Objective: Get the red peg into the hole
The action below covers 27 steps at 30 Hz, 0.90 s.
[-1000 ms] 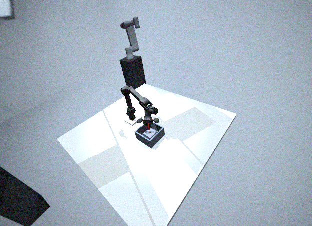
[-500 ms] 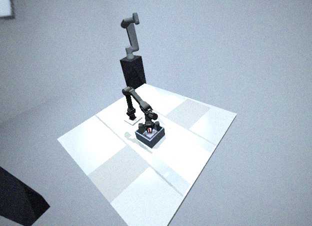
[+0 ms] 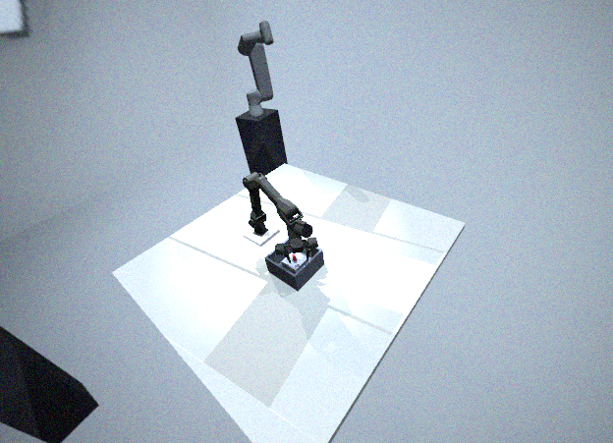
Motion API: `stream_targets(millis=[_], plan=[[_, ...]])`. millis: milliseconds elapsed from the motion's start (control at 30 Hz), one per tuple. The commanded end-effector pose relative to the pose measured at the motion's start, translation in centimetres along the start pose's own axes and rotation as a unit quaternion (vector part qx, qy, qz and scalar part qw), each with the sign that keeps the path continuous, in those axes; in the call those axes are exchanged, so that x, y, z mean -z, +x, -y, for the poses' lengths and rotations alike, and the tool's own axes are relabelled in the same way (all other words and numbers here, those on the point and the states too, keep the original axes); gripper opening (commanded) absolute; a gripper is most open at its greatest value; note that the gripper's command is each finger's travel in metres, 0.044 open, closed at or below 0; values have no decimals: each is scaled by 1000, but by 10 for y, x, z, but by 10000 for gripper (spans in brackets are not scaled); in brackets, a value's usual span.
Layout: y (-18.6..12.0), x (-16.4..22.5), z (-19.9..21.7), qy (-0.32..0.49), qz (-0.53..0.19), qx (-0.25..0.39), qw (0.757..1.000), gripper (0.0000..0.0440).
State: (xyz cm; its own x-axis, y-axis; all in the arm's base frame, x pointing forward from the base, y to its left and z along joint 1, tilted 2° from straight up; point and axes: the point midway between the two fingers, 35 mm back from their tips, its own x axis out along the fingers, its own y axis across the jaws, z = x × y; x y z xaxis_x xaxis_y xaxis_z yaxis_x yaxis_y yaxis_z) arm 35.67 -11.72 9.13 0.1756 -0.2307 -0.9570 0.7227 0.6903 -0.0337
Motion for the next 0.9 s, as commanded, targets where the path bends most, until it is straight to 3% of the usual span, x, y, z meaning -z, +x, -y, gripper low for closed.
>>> stream_targets(millis=[0, 500, 867], plan=[[-6, -9, -11, -5, -3, -17, 1000, 440], [-46, -40, -60, -28, -7, -94, 995, 440], [-52, -44, -67, -30, 0, -103, 994, 440]])
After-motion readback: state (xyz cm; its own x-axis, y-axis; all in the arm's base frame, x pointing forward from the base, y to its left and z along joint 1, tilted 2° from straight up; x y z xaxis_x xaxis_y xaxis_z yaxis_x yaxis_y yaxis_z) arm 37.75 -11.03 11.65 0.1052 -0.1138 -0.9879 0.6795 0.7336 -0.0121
